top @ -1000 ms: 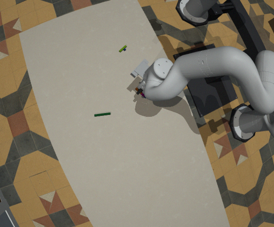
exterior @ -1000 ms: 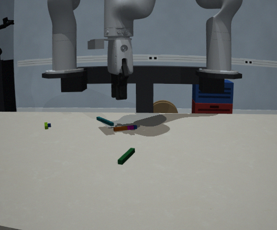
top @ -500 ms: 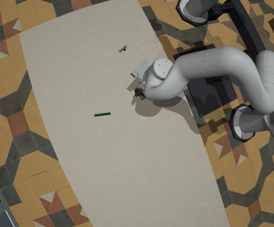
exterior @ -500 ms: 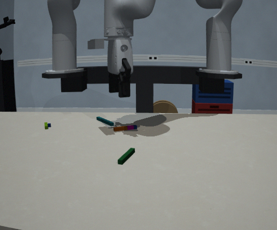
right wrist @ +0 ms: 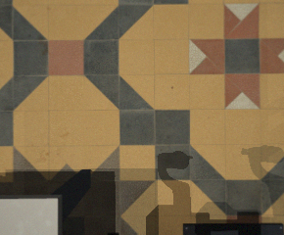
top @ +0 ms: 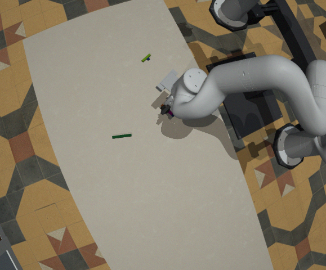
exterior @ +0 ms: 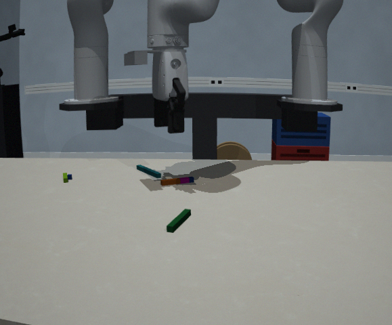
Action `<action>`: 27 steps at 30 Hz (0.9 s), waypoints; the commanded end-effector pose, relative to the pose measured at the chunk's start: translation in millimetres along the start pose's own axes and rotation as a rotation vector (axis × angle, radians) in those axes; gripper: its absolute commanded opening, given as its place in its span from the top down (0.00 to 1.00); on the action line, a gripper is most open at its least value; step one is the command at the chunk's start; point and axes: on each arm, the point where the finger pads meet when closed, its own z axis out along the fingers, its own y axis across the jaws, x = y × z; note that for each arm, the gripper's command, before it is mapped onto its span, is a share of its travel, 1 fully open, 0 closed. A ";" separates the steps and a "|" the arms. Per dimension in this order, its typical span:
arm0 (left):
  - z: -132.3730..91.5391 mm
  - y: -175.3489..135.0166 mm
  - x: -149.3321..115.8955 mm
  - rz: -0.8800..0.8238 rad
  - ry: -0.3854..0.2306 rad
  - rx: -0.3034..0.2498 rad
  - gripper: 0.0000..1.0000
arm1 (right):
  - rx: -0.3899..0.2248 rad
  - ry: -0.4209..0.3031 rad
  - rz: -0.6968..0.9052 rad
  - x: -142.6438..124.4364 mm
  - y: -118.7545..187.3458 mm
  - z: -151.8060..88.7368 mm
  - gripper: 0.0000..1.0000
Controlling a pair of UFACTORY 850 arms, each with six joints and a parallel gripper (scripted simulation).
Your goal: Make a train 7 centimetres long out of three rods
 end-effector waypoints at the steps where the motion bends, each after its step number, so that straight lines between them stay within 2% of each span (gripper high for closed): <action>1: -13.4 -0.5 1.1 0.000 0.002 0.001 0.00 | 0.000 0.002 0.000 0.5 0.0 -1.0 0.00; 7: -43.5 -0.5 1.0 0.000 0.002 0.001 0.00 | 0.000 0.002 0.000 0.5 0.0 -1.0 0.00; 9: -43.5 -0.5 1.0 0.000 0.002 0.001 0.00 | 0.000 0.002 0.000 0.5 0.0 -1.0 0.00; 16: -71.1 -0.5 1.0 0.000 0.002 0.001 0.00 | 0.000 0.002 0.000 0.5 0.0 -1.0 0.00; 27: -76.2 -0.5 1.0 0.000 0.002 0.001 0.00 | 0.000 0.002 0.000 0.5 0.0 -1.0 0.00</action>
